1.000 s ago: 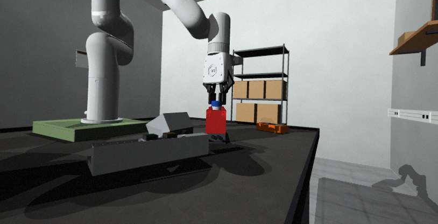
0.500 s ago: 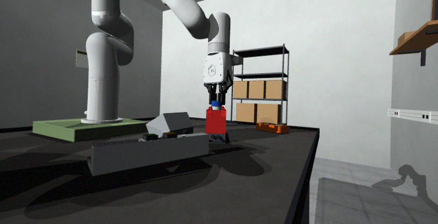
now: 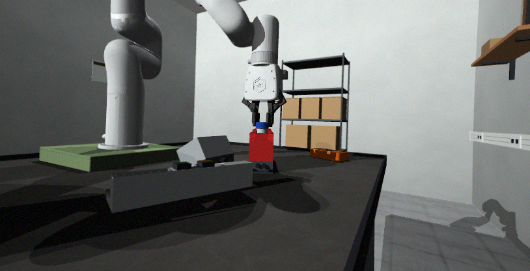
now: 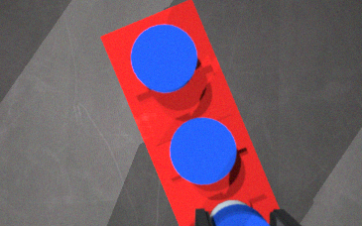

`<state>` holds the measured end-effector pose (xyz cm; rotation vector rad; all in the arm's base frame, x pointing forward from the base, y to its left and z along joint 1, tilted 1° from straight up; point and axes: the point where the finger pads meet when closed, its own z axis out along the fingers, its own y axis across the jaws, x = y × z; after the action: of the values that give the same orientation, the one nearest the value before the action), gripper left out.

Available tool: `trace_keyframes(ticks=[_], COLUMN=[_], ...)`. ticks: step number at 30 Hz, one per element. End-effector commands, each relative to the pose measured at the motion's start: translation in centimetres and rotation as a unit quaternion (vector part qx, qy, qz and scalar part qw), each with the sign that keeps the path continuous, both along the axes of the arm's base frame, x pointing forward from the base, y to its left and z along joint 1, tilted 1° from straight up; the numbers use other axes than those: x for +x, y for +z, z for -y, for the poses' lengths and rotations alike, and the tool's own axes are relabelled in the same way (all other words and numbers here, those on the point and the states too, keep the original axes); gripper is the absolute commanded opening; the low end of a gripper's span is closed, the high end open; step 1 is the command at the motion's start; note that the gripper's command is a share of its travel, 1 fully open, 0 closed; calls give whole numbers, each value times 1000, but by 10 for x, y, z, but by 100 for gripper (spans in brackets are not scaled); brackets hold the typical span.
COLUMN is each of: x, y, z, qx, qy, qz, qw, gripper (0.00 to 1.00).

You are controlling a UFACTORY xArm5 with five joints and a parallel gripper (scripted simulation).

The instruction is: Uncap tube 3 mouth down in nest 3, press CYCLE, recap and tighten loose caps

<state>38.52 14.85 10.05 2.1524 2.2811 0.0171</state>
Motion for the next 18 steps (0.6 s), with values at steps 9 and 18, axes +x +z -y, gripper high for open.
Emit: trace_keyframes(ticks=[9,18], x=[1,1], y=[1,1], z=[0,0], qx=[-7,-9], qy=[298,461], qz=[3,4], qw=[955,887], gripper=[0,0])
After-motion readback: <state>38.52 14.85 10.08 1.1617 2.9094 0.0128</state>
